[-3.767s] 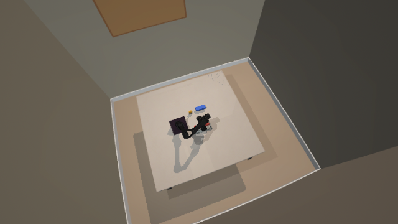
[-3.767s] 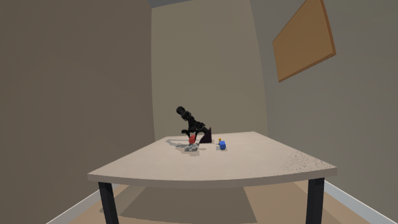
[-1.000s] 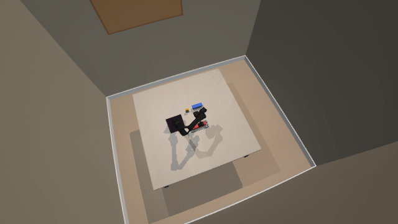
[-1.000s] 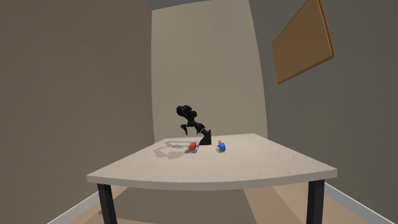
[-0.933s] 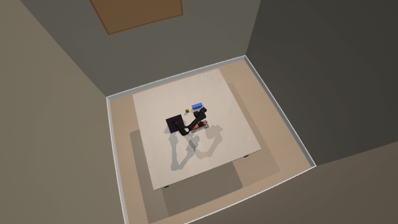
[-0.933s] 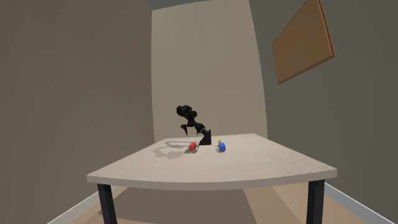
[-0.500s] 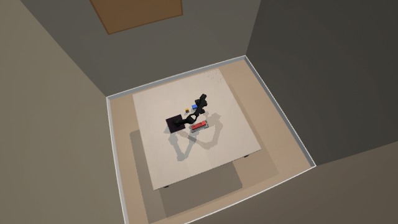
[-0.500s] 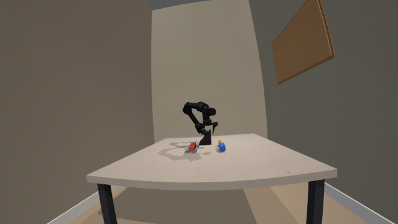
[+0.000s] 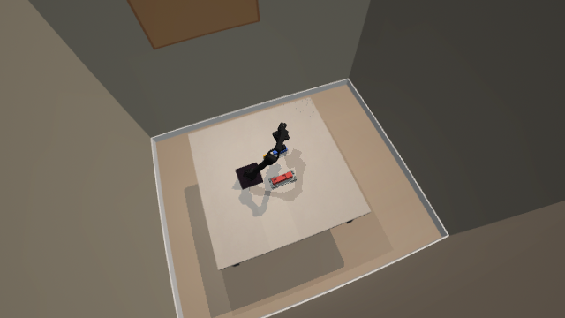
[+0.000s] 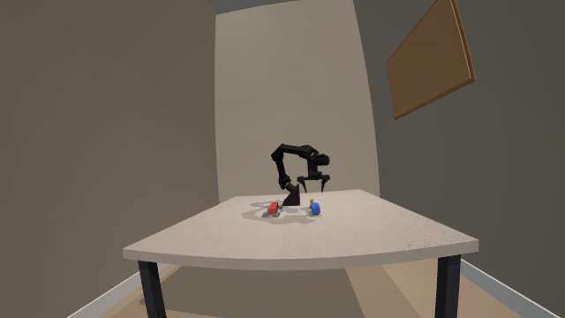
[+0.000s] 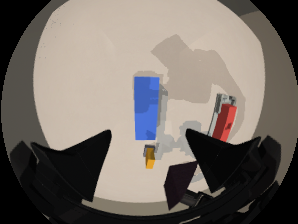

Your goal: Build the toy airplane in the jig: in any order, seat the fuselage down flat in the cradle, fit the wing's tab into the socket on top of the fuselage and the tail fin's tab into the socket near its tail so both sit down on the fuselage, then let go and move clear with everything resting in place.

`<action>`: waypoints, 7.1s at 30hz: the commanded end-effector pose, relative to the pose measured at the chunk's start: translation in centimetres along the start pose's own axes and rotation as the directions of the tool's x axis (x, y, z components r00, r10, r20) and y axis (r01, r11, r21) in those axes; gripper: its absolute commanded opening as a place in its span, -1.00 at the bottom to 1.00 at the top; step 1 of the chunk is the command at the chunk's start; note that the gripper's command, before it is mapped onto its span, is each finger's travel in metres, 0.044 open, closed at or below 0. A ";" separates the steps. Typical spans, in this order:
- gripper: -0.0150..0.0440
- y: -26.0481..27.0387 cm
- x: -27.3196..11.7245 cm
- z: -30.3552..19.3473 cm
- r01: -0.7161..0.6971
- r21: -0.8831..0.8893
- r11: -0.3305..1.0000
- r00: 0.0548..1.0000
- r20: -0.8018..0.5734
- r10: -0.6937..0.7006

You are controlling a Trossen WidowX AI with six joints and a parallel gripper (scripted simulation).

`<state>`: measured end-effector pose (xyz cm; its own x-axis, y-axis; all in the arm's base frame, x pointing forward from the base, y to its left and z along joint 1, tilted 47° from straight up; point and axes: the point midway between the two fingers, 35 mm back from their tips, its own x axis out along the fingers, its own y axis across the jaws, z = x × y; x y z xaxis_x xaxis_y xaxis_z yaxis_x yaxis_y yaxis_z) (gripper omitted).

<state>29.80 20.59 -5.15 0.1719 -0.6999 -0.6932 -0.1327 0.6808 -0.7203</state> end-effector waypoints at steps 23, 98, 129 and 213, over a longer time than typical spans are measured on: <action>1.00 0.1 7.0 0.2 -0.002 0.008 1.000 1.000 0.002 0.002; -0.49 0.4 -0.7 0.5 -0.014 0.012 1.000 1.000 0.006 0.014; -0.49 -6.9 -2.3 1.1 -0.022 0.368 0.929 1.000 0.002 0.023; 0.18 -25.6 2.1 -4.9 0.002 0.999 0.047 1.000 -0.002 -0.007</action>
<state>28.74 0.70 11.69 0.1676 -0.7039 -0.6903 0.9685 0.2485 -0.0182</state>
